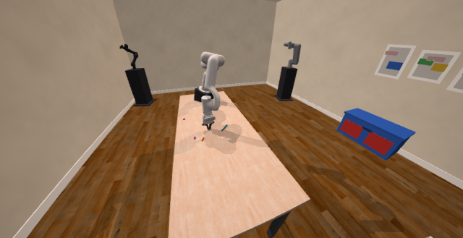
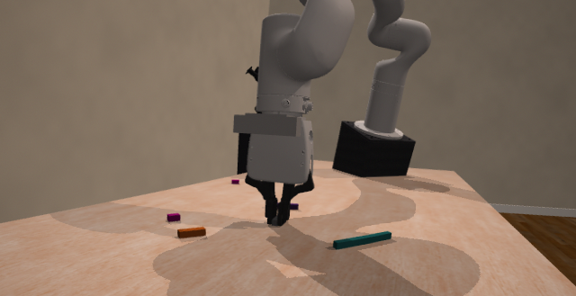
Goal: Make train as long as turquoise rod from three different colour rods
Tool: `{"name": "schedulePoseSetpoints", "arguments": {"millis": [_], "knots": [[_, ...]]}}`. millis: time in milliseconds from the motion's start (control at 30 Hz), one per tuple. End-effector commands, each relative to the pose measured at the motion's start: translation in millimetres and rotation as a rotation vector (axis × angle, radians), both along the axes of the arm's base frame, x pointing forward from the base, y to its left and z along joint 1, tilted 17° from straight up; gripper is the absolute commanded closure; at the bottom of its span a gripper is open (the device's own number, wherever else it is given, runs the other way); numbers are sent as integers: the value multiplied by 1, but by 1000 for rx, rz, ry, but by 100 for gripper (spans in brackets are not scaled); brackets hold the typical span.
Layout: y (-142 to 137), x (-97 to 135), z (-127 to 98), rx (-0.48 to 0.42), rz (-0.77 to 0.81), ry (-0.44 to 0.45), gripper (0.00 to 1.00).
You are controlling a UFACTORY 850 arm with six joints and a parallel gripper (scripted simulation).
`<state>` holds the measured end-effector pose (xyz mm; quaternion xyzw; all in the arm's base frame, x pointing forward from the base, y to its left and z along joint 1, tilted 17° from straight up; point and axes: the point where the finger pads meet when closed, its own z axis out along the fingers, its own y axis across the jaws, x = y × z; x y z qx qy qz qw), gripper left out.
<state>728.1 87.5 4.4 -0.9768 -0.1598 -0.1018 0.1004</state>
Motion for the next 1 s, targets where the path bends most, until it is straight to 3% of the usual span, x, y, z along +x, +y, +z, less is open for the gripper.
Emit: {"name": "schedulePoseSetpoints", "arguments": {"millis": [0, 333, 833, 967], "knots": [[0, 1, 1, 0, 0, -2, 88], [0, 1, 1, 0, 0, -2, 76], [-1, 1, 4, 0, 0, -2, 76], [-3, -1, 15, 0, 0, -2, 76]]}}
